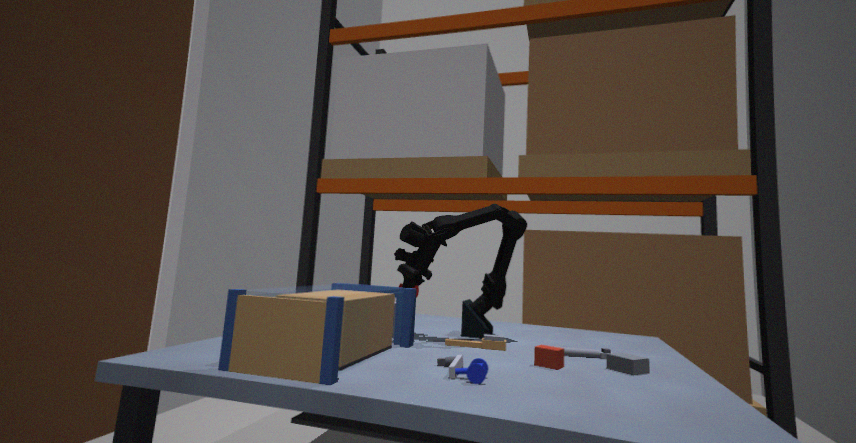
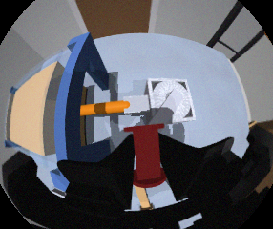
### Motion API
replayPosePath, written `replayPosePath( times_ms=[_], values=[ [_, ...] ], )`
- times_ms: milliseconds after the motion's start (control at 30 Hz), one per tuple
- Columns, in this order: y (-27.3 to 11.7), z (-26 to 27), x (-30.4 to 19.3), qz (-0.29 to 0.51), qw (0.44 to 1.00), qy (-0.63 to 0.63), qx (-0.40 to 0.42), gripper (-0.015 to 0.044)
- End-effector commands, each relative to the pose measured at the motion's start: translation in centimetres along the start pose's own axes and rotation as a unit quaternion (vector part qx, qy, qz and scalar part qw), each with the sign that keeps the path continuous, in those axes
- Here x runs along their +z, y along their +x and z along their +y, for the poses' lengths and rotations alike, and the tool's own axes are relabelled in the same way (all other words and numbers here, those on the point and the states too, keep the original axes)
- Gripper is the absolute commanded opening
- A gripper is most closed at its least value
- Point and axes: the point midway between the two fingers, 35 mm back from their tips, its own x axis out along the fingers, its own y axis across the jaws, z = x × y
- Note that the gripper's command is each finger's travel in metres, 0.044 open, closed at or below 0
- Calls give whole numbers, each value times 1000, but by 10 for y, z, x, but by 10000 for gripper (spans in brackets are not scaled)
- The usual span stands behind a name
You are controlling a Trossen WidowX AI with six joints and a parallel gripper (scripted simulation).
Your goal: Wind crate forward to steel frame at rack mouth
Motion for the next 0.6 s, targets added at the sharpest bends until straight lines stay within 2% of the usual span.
replayPosePath(
  times_ms=[0, 567],
  values=[
    [-1, -12, -10, 11, 1000, 2, -7, 0],
    [-6, -35, -20, 11, 1000, 2, -8, 0]
  ],
)
